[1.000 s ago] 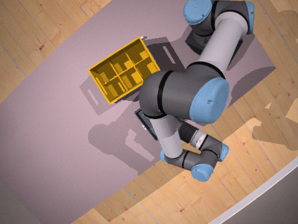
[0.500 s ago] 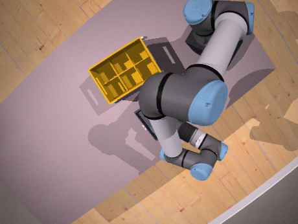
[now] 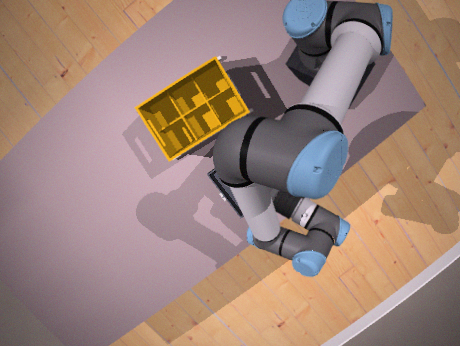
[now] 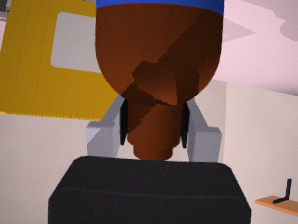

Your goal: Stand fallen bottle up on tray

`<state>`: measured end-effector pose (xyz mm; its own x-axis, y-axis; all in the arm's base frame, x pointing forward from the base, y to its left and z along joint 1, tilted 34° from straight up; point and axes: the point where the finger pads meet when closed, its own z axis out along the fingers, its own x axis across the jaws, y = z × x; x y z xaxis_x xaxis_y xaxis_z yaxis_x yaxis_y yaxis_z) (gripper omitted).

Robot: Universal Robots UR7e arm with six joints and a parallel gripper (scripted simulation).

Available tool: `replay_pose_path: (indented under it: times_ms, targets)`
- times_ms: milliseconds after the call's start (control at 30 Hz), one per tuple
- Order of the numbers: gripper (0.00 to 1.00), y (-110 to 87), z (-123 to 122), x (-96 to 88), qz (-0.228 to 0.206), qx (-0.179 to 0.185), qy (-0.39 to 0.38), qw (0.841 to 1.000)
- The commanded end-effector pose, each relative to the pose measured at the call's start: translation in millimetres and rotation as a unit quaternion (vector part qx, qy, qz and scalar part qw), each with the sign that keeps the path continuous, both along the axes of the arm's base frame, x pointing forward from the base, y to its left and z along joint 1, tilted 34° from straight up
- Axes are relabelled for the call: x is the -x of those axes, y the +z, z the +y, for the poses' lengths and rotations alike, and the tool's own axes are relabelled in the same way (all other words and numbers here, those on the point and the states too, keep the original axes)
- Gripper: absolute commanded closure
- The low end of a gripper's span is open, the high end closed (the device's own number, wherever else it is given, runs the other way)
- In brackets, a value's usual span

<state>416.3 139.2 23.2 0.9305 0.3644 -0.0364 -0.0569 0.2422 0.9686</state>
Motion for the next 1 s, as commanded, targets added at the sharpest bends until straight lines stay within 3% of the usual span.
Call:
replay_pose_path:
  times_ms: [0, 967]
  targets:
    - [1.00, -3.2, -2.0, -0.9, 0.000, 0.000, 0.000, 1.000]
    - [1.00, -24.8, -16.0, -5.5, 0.000, 0.000, 0.000, 1.000]
